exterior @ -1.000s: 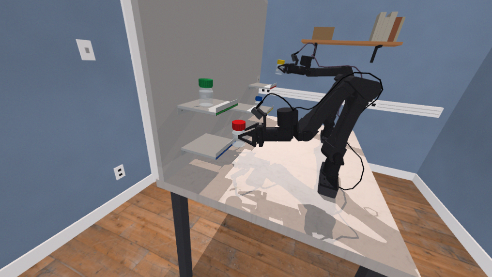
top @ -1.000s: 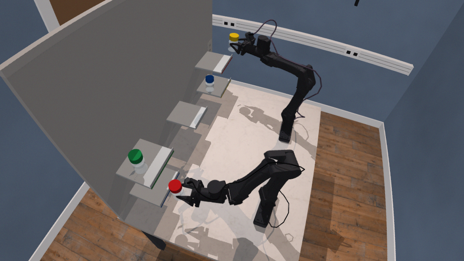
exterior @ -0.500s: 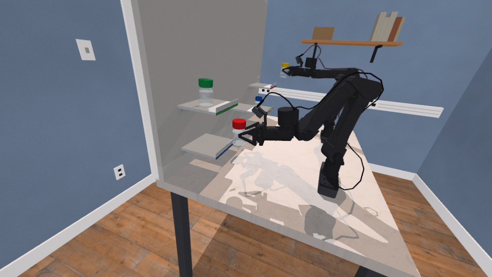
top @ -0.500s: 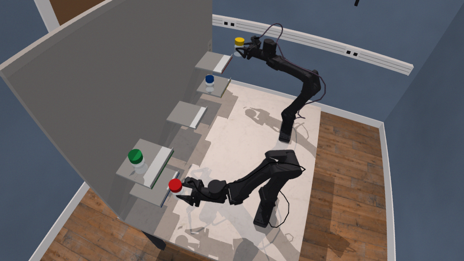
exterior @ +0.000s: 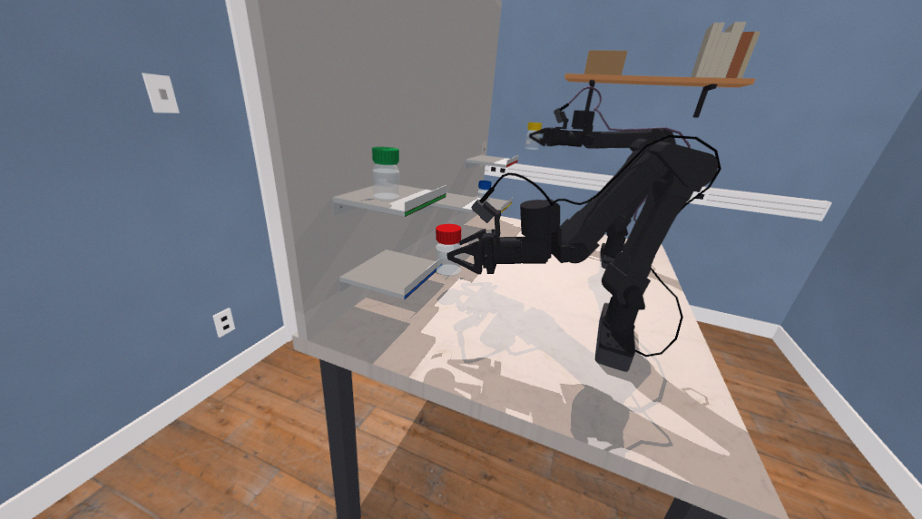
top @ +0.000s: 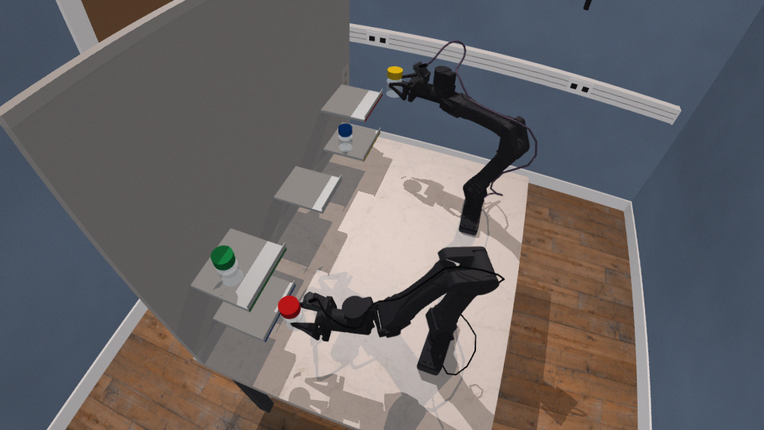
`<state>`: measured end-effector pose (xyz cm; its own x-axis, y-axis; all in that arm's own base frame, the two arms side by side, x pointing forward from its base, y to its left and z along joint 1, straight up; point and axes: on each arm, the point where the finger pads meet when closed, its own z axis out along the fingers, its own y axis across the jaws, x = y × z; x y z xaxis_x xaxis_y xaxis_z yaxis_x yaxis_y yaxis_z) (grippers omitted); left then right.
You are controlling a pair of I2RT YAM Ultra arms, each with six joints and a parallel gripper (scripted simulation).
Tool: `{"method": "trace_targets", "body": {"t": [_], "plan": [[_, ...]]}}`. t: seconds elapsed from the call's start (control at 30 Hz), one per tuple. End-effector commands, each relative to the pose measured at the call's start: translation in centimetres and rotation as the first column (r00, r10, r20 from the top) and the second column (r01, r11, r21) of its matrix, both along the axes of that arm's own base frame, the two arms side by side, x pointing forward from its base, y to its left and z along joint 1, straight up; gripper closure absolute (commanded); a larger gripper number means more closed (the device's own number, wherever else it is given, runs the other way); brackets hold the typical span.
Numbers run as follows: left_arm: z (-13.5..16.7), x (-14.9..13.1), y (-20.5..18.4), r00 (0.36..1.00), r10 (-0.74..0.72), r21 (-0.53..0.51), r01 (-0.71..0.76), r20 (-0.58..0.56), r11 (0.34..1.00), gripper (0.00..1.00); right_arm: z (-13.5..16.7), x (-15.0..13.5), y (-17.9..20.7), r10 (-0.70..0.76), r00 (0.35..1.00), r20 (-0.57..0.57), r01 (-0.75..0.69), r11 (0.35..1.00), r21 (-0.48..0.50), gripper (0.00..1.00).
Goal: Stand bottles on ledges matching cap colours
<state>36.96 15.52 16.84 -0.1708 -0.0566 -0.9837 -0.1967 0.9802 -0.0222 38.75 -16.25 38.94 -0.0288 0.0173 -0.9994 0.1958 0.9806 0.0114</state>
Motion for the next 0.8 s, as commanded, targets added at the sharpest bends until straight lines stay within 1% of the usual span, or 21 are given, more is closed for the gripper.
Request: {"method": "trace_targets", "body": {"t": [0.0, 0.07, 0.1, 0.17, 0.2, 0.27, 0.33, 0.37, 0.43, 0.53, 0.67, 0.77], "plan": [[2.9, 0.1, 0.4, 0.999, 0.037, 0.049, -0.038, 0.022, 0.998, 0.50, 1.8, -0.8, 0.3, 0.006, 0.999, 0.044, -0.005, 1.000, -0.027, 0.48], [4.1, 0.2, 0.2, 0.999, 0.052, 0.058, -0.052, 0.000, 0.997, 0.50, 1.8, -0.8, 0.3, 0.006, 0.999, 0.044, -0.005, 1.000, -0.027, 0.48], [5.3, 0.2, -0.1, 0.998, 0.057, 0.070, -0.057, -0.003, 0.996, 0.50, 2.2, -0.8, 0.3, 0.007, 0.998, 0.058, -0.005, 0.999, -0.036, 0.48], [8.8, 0.2, -1.0, 0.998, 0.064, 0.101, -0.064, 0.006, 0.993, 0.50, 2.1, -0.7, 0.3, 0.008, 0.997, 0.071, -0.005, 0.999, -0.044, 0.48], [10.0, 0.2, -1.9, 0.999, 0.034, 0.105, -0.035, 0.015, 0.994, 0.50, 2.2, -0.7, 0.3, 0.009, 0.996, 0.086, -0.005, 0.999, -0.053, 0.48], [13.1, 0.3, -2.3, 0.996, 0.060, 0.106, -0.066, 0.060, 0.992, 0.50, 2.1, -0.7, 0.3, 0.012, 0.993, 0.116, -0.004, 0.997, -0.073, 0.48], [13.1, 0.3, -2.3, 0.996, 0.060, 0.106, -0.066, 0.060, 0.992, 0.50, 2.1, -0.7, 0.3, 0.012, 0.993, 0.116, -0.004, 0.997, -0.073, 0.48], [14.4, 0.7, -2.9, 0.995, 0.068, 0.100, -0.075, 0.072, 0.992, 0.50, 1.9, -0.7, 0.3, 0.014, 0.991, 0.131, -0.003, 0.997, -0.082, 0.48], [16.4, 1.8, -4.5, 0.992, 0.082, 0.072, -0.088, 0.093, 0.993, 0.50, 0.2, -0.4, 0.0, 0.015, 0.990, 0.143, -0.002, 0.996, -0.090, 0.48], [15.9, 2.8, -6.3, 0.987, 0.116, 0.028, -0.120, 0.111, 0.992, 0.50, -3.3, -0.1, -0.3, 0.016, 0.989, 0.145, -0.002, 0.996, -0.092, 0.48], [14.9, 4.2, -9.9, 0.988, 0.122, -0.023, -0.120, 0.099, 0.992, 0.50, -7.6, 0.1, -0.6, 0.014, 0.990, 0.137, -0.002, 0.996, -0.088, 0.48], [16.2, 5.6, -13.7, 0.984, 0.134, -0.054, -0.128, 0.119, 0.990, 0.50, -10.6, 0.2, -0.7, 0.013, 0.992, 0.125, -0.003, 0.997, -0.080, 0.48]]}}
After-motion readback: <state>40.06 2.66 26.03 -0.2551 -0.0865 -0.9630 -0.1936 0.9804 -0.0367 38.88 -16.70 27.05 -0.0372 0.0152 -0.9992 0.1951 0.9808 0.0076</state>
